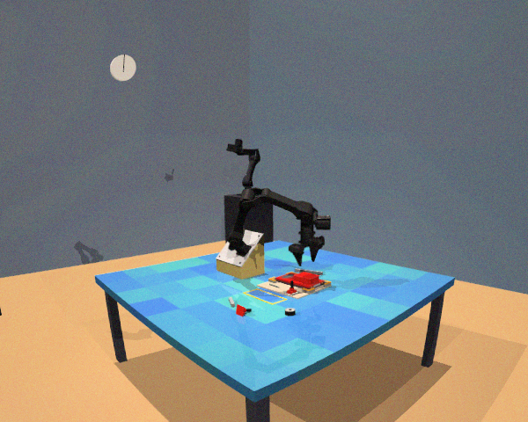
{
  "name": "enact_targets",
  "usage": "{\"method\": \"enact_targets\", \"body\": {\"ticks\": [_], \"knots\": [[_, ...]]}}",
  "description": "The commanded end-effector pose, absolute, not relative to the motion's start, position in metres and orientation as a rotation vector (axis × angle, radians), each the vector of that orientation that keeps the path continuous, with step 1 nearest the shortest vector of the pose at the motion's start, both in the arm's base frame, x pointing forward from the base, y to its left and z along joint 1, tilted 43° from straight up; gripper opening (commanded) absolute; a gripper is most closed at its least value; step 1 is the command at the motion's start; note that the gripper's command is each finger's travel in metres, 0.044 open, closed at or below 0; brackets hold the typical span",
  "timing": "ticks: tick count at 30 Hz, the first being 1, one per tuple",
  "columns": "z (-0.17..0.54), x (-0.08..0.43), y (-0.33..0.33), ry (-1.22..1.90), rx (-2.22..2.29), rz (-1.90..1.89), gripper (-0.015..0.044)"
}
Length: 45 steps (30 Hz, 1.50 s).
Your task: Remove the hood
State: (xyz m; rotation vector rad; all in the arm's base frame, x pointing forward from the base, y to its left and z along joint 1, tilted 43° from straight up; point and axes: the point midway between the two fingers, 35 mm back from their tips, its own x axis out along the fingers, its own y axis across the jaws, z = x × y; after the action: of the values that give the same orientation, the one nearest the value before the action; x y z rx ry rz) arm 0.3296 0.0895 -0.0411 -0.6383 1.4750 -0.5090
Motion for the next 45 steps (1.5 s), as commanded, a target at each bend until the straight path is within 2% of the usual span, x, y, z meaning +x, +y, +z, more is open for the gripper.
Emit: {"method": "enact_targets", "body": {"ticks": [1,45], "knots": [[-0.043,0.330,0.086,1.476,-0.648,-0.509,0.0440],[-0.070,0.332,0.063,1.476,-0.649,-0.510,0.0440]]}}
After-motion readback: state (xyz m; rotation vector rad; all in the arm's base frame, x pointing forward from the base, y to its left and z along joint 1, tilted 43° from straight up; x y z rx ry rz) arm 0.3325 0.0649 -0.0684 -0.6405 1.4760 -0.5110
